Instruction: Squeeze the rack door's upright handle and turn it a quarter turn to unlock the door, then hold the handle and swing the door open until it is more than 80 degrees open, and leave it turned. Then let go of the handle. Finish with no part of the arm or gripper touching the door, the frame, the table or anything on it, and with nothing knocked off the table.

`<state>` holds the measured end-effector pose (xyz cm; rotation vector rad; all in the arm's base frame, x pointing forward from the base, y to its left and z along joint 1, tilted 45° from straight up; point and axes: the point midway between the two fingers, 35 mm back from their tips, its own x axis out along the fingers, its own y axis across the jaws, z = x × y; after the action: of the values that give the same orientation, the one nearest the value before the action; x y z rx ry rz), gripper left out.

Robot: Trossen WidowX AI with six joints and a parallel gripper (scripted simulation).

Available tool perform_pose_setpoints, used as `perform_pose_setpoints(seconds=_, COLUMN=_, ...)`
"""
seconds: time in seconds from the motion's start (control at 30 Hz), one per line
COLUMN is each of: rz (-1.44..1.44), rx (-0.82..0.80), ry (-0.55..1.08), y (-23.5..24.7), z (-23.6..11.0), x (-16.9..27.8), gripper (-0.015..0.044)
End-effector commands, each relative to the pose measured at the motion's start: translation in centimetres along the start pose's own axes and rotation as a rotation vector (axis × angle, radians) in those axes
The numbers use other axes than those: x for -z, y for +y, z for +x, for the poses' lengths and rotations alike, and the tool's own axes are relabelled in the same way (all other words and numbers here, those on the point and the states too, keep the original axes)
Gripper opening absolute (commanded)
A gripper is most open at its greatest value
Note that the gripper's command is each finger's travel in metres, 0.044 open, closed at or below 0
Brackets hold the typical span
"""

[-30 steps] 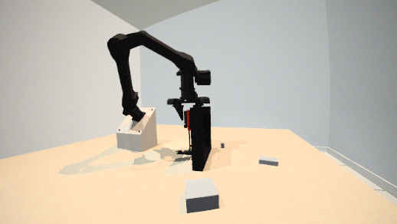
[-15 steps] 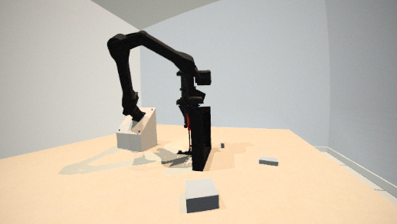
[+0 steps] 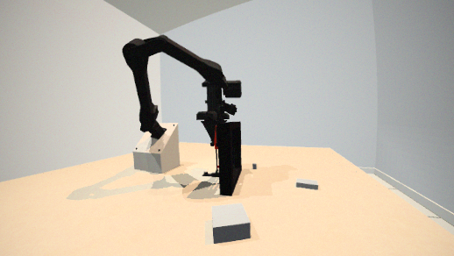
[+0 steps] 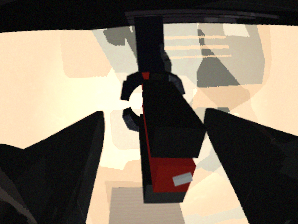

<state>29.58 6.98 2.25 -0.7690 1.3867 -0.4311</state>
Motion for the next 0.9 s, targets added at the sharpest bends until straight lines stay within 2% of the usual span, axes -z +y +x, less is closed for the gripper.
perform_pose_setpoints(seconds=0.0, rz=0.164, rx=-0.003, ry=0.0, y=0.06, z=0.01, x=0.01, gripper=0.0294)
perform_pose_setpoints(seconds=0.87, rz=1.451, rx=0.002, ry=-0.003, y=-0.01, z=0.01, x=-0.04, gripper=0.0294)
